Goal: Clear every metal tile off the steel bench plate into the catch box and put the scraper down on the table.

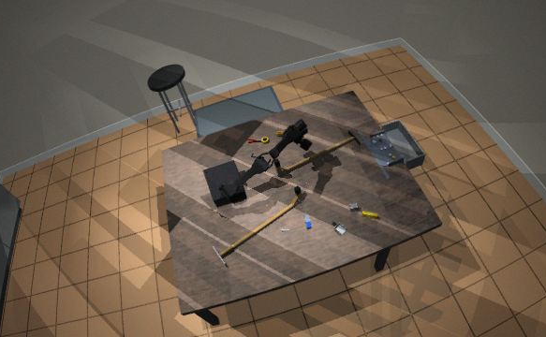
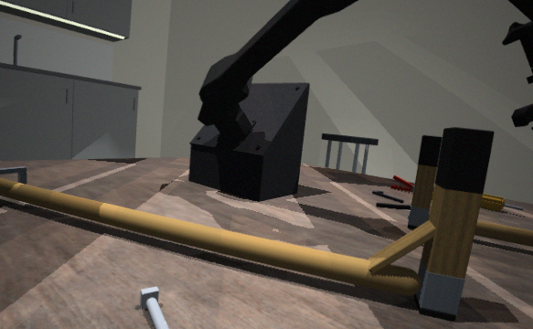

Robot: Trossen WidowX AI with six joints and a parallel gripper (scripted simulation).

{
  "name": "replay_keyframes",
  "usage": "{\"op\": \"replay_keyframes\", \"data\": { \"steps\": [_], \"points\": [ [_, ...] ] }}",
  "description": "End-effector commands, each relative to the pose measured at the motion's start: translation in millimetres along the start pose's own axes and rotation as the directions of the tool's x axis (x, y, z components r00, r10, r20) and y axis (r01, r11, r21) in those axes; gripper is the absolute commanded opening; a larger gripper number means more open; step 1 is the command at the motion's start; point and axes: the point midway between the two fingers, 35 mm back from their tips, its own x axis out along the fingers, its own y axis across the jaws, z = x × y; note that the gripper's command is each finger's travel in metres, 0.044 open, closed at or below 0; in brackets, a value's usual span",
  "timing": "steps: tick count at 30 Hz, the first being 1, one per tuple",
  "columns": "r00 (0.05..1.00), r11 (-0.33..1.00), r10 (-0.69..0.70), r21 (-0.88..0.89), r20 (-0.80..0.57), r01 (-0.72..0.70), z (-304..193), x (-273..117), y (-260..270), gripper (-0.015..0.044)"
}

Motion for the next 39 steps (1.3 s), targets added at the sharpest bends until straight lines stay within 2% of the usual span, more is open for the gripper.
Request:
{"op": "replay_keyframes", "data": {
  "steps": [1,7,39],
  "points": [
    [0.998,0.999,-0.038,-0.001,0.047,0.038,8.3,-21.7,-1.4,0.0289],
    [0.991,0.997,-0.082,0.001,0.105,0.083,15.8,-47.3,2.5,0.044],
    [0.88,0.961,-0.277,0.099,0.385,0.26,17.3,-185.1,25.8,0.044]
  ]
}}
